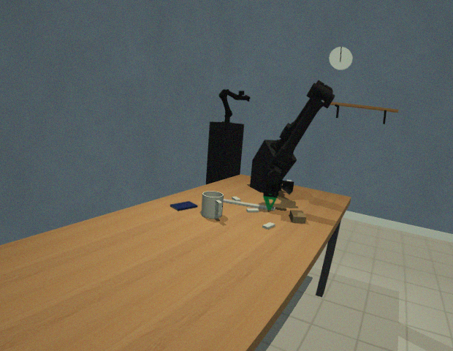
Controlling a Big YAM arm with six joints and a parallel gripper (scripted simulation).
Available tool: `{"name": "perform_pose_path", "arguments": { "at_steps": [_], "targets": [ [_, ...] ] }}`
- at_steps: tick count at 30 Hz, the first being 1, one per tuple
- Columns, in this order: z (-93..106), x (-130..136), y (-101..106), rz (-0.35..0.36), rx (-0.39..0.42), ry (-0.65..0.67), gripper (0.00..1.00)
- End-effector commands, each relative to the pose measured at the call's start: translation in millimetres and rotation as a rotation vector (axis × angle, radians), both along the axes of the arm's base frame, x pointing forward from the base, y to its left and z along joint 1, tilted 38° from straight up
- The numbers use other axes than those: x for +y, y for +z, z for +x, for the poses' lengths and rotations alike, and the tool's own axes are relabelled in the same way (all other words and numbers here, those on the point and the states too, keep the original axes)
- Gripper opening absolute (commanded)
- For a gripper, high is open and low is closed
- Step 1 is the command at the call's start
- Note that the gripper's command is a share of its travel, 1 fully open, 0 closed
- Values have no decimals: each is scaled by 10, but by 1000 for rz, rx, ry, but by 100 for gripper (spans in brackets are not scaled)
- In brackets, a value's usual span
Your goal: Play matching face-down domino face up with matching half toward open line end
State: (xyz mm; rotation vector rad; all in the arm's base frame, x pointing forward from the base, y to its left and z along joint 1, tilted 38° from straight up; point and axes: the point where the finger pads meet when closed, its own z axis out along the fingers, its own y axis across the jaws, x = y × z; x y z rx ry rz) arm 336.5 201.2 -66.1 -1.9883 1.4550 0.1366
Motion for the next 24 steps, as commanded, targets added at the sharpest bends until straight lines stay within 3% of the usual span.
{"name": "perform_pose_path", "arguments": {
  "at_steps": [1, 24],
  "targets": [
    [24, -46, -20, 2, 3, -3, 23],
    [31, -60, -27, 7, 5, -2, 23]
  ]
}}
